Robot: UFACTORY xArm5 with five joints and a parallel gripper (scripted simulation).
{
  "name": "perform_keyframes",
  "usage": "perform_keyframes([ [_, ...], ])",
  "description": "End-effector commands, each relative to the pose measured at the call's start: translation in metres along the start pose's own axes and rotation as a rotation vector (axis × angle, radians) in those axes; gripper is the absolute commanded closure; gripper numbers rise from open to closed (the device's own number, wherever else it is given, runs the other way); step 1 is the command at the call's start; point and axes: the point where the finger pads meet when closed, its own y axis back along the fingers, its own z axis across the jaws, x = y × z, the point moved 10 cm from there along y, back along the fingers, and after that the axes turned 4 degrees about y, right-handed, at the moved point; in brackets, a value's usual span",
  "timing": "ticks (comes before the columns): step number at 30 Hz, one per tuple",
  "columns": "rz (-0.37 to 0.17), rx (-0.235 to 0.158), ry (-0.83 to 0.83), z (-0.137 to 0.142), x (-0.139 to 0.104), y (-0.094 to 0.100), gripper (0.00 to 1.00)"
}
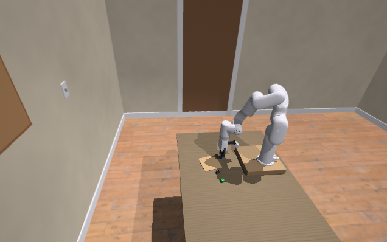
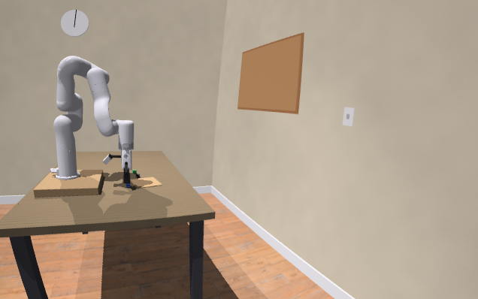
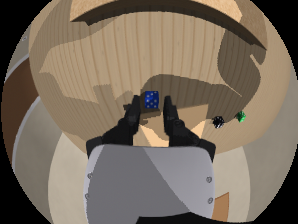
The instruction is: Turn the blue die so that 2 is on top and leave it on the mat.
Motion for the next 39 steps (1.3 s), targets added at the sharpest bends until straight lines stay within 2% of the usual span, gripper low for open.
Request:
perform_keyframes([
  [1,-0.003,0.001,0.0,0.0,-0.001,0.001,0.64],
  [16,-0.003,0.001,0.0,0.0,-0.001,-0.003,0.64],
  [29,-0.003,0.001,0.0,-0.001,0.0,-0.02,0.64],
  [39,-0.003,0.001,0.0,-0.001,0.0,-0.023,0.64],
])
